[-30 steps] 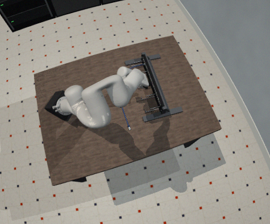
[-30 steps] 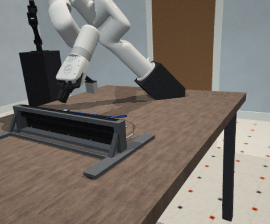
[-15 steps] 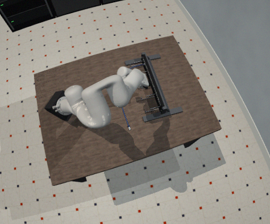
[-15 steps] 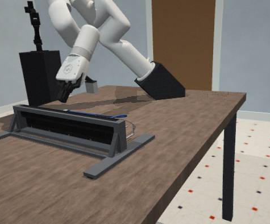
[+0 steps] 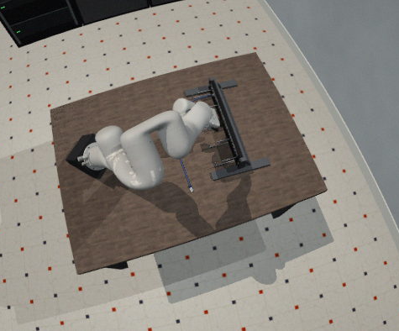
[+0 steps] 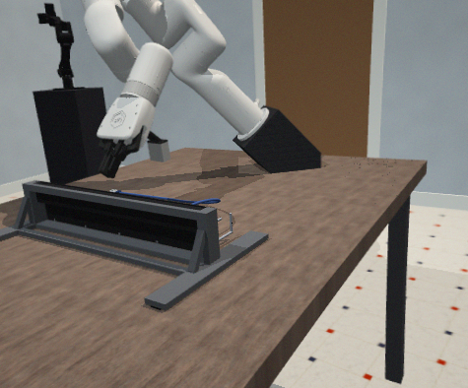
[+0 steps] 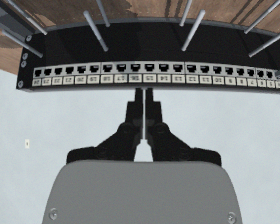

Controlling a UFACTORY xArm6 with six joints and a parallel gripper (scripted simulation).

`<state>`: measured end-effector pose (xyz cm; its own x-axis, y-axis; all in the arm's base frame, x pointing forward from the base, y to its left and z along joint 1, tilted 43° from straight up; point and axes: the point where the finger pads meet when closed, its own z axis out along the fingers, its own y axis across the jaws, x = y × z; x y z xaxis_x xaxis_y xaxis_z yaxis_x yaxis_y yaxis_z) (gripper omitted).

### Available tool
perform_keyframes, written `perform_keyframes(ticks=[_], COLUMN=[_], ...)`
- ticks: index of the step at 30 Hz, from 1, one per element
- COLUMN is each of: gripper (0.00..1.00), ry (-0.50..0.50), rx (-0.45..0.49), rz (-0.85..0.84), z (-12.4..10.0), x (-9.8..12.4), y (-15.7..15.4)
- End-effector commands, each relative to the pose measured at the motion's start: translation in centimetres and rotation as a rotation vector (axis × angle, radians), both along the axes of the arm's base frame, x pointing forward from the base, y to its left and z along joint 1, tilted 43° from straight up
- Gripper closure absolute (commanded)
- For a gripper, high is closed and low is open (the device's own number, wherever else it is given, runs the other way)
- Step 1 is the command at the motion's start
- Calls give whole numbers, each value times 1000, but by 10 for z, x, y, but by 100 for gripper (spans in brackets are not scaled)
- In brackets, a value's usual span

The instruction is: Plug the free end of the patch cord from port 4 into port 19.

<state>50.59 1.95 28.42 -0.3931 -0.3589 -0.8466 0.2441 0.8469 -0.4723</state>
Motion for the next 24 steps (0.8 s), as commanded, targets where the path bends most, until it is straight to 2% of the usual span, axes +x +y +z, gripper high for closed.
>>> perform_keyframes(ticks=[1, 5, 12, 18, 20, 24], gripper=[100, 100, 100, 100, 100, 100], ry=[-2, -2, -3, -3, -3, -3], rx=[1, 1, 1, 1, 1, 1], rz=[1, 1, 1, 1, 1, 1], z=[3, 4, 17, 25, 25, 31], x=[-4, -11, -55, -84, -84, -109], y=[3, 6, 25, 38, 38, 49])
